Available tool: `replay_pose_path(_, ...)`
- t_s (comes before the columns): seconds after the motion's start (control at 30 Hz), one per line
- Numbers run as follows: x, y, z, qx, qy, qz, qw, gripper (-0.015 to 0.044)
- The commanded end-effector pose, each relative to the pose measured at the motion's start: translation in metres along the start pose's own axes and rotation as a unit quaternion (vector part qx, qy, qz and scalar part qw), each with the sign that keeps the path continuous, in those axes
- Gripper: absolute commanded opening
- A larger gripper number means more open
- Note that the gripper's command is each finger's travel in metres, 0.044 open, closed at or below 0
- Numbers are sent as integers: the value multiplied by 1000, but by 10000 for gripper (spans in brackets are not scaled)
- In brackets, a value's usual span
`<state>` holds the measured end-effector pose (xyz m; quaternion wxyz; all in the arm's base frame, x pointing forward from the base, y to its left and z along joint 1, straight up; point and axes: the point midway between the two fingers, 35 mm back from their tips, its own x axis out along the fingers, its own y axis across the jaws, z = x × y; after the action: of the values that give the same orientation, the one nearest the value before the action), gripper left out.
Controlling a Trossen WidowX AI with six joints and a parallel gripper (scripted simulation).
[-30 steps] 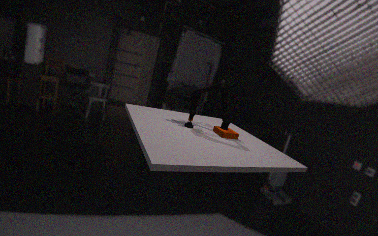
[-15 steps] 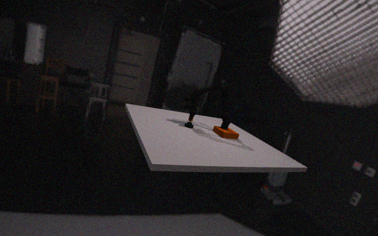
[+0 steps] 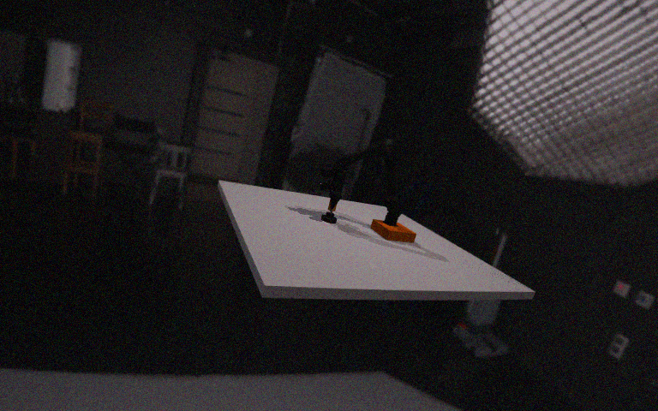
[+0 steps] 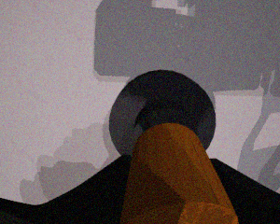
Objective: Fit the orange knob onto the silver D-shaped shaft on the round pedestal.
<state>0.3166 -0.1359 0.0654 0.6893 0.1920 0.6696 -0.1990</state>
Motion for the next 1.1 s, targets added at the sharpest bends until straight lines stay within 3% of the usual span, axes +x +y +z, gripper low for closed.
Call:
replay_pose_path(0.0, -4, 0, 4, -14, -4, 0, 1000, 0)
replay_pose_path(0.2, -5, 1, 6, -106, -4, -1, 994, 0)
replay_pose_path(1.07, -1, 0, 0, -106, -3, -1, 994, 0)
